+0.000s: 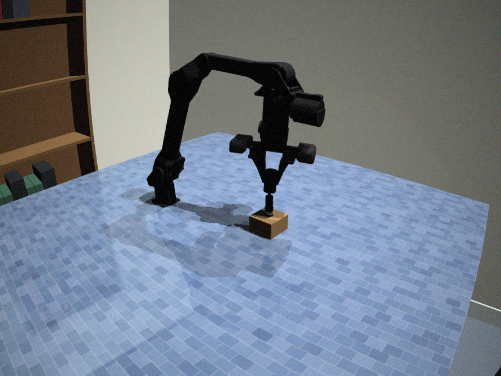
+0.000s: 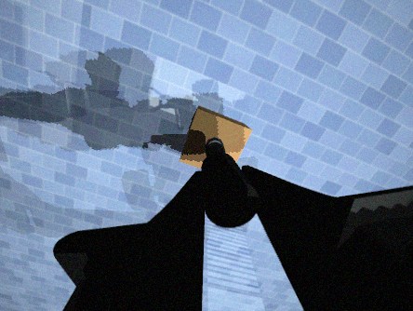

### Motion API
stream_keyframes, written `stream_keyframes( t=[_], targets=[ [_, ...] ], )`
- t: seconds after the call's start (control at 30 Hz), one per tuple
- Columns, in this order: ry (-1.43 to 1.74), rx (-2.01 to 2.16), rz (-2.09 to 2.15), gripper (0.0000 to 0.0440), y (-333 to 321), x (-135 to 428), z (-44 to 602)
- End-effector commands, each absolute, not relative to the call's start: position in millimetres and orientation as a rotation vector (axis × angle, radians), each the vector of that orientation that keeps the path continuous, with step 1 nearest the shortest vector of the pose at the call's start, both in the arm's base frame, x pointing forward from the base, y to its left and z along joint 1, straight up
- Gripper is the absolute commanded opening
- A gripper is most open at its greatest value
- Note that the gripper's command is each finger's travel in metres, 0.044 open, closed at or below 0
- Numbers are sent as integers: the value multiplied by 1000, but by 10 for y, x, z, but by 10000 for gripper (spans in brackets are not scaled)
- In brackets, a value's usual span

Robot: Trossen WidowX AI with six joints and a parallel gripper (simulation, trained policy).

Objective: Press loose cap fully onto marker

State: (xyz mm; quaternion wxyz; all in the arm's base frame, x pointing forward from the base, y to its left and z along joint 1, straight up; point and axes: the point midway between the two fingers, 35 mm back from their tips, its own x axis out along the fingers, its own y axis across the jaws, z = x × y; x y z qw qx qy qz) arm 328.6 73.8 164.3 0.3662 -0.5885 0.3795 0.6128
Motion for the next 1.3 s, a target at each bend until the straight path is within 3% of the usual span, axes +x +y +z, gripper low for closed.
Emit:
stream_keyframes(
  t=[0.0, 0.73, 0.8, 1.27],
  targets=[
    [988, -1507, 1594, 0, 724, 3284, 1559],
    [957, -1513, 1707, 3, 705, 3259, 1010],
    [962, -1506, 1724, 34, 701, 3223, 982],
    [929, -1554, 1743, 56, 678, 3246, 896]
  ],
)
